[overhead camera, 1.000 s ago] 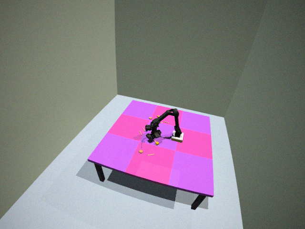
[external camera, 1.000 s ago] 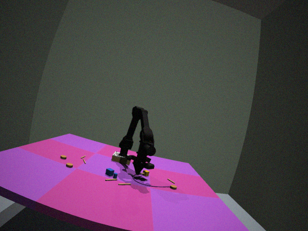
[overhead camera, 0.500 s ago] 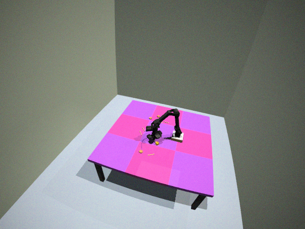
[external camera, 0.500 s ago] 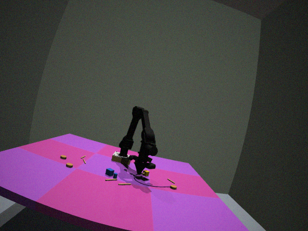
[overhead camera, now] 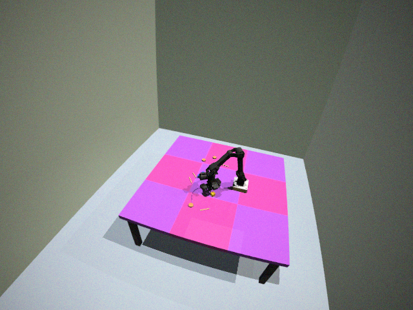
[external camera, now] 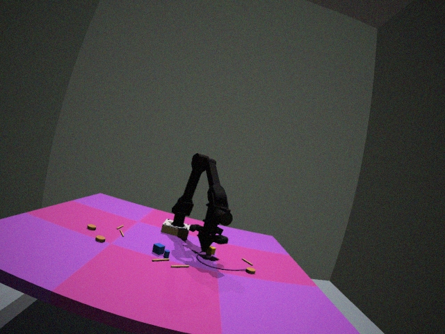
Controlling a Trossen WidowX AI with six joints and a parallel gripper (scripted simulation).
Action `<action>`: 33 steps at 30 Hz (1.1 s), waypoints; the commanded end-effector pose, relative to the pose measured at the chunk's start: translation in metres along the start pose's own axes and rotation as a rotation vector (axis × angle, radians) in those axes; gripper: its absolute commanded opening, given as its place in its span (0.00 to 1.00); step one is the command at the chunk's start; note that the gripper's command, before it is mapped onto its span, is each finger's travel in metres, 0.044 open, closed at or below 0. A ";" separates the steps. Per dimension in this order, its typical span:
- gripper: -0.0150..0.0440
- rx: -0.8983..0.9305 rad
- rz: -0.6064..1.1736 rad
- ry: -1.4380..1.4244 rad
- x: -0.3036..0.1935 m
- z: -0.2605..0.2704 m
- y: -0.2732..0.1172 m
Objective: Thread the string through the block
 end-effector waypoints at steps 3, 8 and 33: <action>0.25 0.000 0.004 0.004 0.008 0.003 0.000; 0.25 0.000 0.003 0.004 0.016 0.005 0.000; 0.46 -0.024 -0.001 0.000 0.020 0.001 -0.079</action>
Point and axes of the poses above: the point midway between the two fingers, 35 mm back from their tips, its own y axis out along the fingers, its own z axis across the jaws, x = y × z, the point moved 7 cm from there along -y, back along the fingers, and after that the axes turned 13 degrees about y, right-handed, at the moved point
